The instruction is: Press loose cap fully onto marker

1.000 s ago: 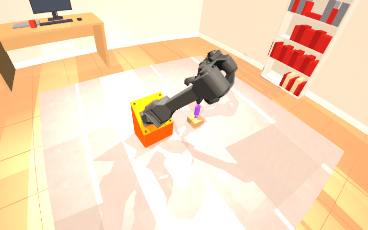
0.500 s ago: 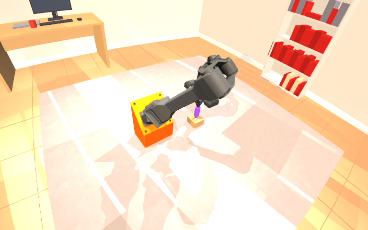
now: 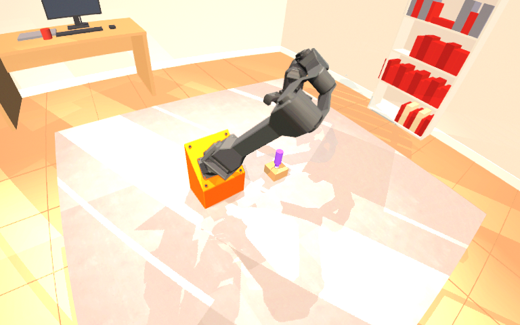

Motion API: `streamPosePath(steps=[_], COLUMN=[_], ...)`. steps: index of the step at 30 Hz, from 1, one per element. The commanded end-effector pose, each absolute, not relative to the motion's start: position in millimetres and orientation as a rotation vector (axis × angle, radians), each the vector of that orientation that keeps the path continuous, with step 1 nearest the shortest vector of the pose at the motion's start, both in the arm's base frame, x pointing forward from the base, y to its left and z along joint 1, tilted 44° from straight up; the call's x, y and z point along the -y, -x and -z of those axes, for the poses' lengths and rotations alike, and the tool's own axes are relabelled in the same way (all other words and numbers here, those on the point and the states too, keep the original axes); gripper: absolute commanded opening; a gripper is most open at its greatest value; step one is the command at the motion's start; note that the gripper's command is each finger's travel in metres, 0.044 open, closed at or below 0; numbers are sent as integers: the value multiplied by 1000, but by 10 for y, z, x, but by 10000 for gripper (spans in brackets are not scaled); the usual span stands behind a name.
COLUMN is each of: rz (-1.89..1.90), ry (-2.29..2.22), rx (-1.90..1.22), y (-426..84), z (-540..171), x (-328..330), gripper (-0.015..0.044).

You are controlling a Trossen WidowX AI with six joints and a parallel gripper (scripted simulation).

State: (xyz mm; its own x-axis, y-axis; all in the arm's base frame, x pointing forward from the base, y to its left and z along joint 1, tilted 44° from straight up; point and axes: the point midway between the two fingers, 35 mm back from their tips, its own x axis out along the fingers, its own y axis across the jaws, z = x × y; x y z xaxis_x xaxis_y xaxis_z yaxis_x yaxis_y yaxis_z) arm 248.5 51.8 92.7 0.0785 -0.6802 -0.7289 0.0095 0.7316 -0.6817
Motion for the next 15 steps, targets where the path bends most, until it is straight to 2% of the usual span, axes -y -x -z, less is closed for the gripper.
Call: streamPosePath(steps=[1, 3, 15], rz=[579, 579, 579], ry=[598, 598, 598], rx=[-1426, -1426, -1426], y=[-2434, -2434, -2434], z=[-1046, -1046, -1046], x=[-617, -617, -617], gripper=[0, 0, 315])
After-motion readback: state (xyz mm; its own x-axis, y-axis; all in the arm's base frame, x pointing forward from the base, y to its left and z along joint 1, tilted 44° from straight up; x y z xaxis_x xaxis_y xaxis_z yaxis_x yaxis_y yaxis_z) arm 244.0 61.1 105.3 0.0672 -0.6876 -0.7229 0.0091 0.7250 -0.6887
